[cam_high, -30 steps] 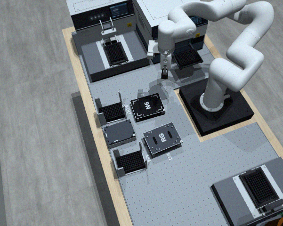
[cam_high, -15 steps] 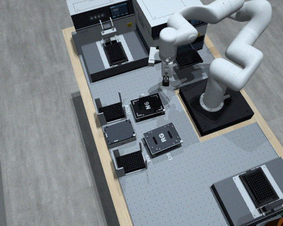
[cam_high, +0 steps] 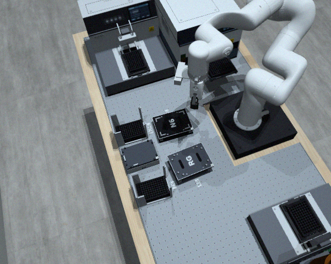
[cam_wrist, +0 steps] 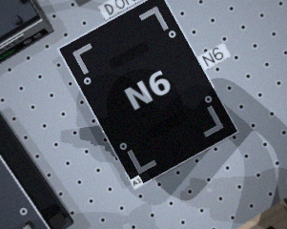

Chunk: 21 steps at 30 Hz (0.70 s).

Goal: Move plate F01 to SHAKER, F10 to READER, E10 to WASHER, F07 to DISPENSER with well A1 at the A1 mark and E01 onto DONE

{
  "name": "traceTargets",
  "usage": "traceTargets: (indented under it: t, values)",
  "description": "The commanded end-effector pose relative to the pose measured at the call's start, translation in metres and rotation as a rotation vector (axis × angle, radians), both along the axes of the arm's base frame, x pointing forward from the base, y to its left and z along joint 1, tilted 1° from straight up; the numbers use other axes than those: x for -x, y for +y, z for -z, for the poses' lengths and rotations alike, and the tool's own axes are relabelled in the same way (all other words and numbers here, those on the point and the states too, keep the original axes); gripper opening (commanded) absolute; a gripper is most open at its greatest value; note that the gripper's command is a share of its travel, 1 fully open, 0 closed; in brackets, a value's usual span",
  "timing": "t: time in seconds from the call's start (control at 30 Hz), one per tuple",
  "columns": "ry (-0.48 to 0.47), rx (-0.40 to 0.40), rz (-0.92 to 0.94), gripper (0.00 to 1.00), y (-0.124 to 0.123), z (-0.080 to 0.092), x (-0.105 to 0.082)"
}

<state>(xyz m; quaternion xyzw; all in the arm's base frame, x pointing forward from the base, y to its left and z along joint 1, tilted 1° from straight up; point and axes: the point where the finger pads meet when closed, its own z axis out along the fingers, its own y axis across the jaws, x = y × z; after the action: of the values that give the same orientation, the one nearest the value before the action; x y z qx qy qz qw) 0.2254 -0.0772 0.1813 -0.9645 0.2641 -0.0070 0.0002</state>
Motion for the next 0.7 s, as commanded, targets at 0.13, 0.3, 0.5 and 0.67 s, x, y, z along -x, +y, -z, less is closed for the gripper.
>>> traceTargets:
  t: [0.13,0.3,0.5,0.67]
  values:
    - [-0.003,0.001,0.042,1.0,0.021,-0.001,-0.006]
    - [-0.003,0.0,0.094,1.0,0.038,-0.001,-0.008]
    - [-0.003,-0.001,0.094,1.0,0.058,-0.001,-0.01]
    - [-0.003,-0.001,0.094,1.0,0.068,-0.001,-0.012]
